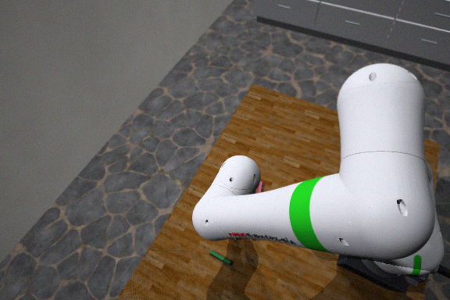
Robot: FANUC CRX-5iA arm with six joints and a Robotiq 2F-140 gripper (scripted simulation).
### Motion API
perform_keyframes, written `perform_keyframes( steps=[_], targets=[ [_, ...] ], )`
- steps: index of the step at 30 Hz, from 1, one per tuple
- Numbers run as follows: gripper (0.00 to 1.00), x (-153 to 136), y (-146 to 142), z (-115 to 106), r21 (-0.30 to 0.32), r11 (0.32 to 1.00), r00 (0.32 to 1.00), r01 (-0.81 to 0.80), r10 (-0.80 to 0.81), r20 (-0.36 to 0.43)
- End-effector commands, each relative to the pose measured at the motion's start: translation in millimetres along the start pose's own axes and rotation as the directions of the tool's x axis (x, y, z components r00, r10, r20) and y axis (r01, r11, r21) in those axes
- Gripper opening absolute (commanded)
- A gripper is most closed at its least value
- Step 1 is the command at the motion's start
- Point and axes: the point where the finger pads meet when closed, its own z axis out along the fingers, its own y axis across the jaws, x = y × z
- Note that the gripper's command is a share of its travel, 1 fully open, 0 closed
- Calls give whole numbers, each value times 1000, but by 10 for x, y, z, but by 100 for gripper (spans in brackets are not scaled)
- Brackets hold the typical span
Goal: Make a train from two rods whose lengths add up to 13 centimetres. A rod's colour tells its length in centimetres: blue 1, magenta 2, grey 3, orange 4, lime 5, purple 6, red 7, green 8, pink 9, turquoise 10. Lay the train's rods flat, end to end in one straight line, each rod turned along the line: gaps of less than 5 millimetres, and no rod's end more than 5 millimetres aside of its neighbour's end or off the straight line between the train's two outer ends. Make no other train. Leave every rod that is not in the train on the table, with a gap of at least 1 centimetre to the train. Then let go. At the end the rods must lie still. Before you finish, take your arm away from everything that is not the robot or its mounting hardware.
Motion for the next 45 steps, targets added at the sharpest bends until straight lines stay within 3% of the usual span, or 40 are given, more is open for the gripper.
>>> perform_keyframes(
  steps=[1,21,27,29,38,45],
  targets=[
    [29,1,1,0,0,1000,1000,0,0,0],
    [29,1,0,-32,0,1000,1000,0,0,0],
    [29,1,0,-318,0,1000,1000,0,0,0],
    [29,1,0,-318,0,1000,1000,0,0,0],
    [29,1,0,-926,0,1000,1000,0,0,0],
    [29,1,1,-1000,0,1000,1000,0,0,0]
  ],
)
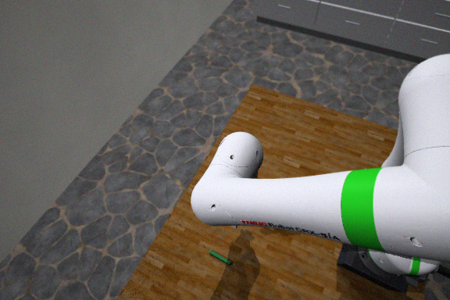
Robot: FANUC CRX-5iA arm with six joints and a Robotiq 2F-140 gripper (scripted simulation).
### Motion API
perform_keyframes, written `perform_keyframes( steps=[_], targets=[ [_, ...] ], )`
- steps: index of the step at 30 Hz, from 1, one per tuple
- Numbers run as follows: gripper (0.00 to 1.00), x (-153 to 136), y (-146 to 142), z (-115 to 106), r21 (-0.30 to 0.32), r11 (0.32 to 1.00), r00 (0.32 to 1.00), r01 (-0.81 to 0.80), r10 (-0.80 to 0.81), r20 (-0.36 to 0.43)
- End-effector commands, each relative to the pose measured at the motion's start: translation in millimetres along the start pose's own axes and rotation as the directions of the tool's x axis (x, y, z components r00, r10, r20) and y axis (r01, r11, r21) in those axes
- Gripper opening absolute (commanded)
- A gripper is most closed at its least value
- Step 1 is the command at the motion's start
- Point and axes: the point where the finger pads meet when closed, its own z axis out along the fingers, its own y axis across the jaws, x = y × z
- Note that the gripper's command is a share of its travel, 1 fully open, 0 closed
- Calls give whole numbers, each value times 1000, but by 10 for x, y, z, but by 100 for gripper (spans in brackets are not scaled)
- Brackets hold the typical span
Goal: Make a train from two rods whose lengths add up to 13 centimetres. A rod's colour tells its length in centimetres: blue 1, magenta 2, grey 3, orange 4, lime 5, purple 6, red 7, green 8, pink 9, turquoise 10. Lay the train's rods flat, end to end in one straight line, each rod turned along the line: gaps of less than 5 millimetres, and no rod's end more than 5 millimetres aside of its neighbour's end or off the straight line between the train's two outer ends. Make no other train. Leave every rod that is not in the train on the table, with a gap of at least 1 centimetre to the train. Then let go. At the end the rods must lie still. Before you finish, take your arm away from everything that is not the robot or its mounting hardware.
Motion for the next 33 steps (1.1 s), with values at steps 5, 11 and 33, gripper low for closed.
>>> perform_keyframes(
  steps=[5,11,33],
  targets=[
    [29,2,0,-3,0,1000,1000,0,0,0],
    [29,379,-288,-13,0,980,980,201,-201,-1],
    [29,655,-510,15,0,937,937,350,-350,-1]
  ],
)
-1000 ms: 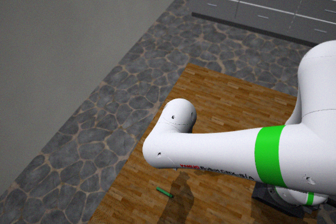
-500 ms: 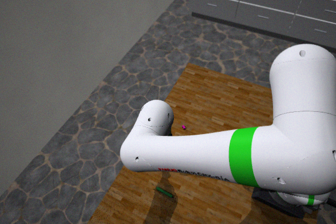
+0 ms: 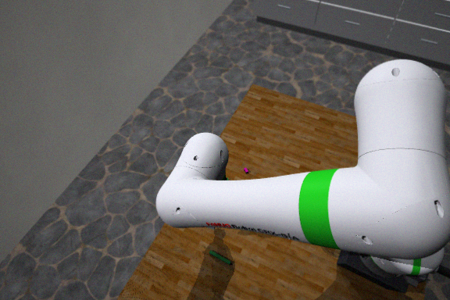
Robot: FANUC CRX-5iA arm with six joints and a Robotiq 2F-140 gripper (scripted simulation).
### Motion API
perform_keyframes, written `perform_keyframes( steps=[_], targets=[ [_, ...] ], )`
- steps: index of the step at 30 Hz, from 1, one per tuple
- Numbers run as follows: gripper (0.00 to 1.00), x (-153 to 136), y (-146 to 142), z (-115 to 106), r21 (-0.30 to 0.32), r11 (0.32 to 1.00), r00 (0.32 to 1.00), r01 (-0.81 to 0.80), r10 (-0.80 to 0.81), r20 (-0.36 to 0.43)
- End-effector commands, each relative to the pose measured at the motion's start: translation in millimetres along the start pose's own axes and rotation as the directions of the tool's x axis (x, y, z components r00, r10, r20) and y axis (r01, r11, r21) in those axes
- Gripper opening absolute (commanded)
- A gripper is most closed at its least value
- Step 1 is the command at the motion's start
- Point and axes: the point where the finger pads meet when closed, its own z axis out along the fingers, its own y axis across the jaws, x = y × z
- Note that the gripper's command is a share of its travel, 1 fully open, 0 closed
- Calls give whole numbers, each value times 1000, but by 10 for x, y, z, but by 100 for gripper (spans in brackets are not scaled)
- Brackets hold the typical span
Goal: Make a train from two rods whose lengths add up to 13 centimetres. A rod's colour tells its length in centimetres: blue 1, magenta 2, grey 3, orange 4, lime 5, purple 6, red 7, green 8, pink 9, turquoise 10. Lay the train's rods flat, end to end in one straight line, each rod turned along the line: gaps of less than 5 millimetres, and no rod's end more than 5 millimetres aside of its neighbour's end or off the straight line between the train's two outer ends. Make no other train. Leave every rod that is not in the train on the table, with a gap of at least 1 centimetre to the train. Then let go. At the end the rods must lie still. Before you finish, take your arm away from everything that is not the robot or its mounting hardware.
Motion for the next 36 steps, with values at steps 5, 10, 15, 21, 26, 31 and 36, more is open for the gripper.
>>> perform_keyframes(
  steps=[5,10,15,21,26,31,36],
  targets=[
    [29,3,1,62,0,1000,1000,0,0,0],
    [29,4,2,229,0,1000,1000,0,0,0],
    [29,7,3,451,0,1000,1000,0,0,0],
    [29,9,4,623,0,1000,1000,0,0,0],
    [29,11,5,783,0,1000,1000,0,0,0],
    [29,12,5,857,0,1000,1000,0,0,0],
    [29,12,5,866,0,1000,1000,0,0,0]
  ],
)
